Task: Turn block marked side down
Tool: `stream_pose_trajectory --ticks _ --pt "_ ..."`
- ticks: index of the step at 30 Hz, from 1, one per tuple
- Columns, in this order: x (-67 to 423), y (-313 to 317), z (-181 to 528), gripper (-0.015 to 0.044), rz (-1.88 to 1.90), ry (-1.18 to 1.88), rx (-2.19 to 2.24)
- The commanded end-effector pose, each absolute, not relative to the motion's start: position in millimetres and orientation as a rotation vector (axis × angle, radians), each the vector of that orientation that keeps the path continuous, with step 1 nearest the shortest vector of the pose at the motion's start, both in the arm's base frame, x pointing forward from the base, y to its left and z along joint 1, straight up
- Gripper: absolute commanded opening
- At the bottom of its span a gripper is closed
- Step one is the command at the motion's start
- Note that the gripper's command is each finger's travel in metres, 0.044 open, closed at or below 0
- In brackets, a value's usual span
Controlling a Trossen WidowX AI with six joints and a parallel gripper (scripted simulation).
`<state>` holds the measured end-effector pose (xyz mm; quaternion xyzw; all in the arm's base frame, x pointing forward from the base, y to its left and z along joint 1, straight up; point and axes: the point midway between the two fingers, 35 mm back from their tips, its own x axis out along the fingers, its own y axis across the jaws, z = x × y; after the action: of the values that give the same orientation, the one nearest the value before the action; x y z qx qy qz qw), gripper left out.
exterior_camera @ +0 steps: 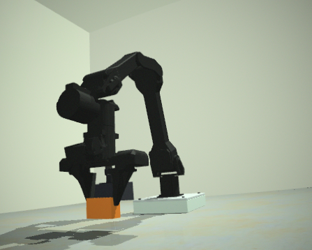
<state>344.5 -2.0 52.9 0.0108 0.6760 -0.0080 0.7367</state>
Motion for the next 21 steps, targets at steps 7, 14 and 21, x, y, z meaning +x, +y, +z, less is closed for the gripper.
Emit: stream_pose_trajectory --ticks 7,14,21 --pt "344.8 -1.8 47.6 0.0 -0.017 1.329 0.02" --pt "344.0 -1.8 45.2 0.0 -0.018 1.218 0.018" --pt "341.6 -1.7 44.3 0.0 -0.019 1.108 0.018"
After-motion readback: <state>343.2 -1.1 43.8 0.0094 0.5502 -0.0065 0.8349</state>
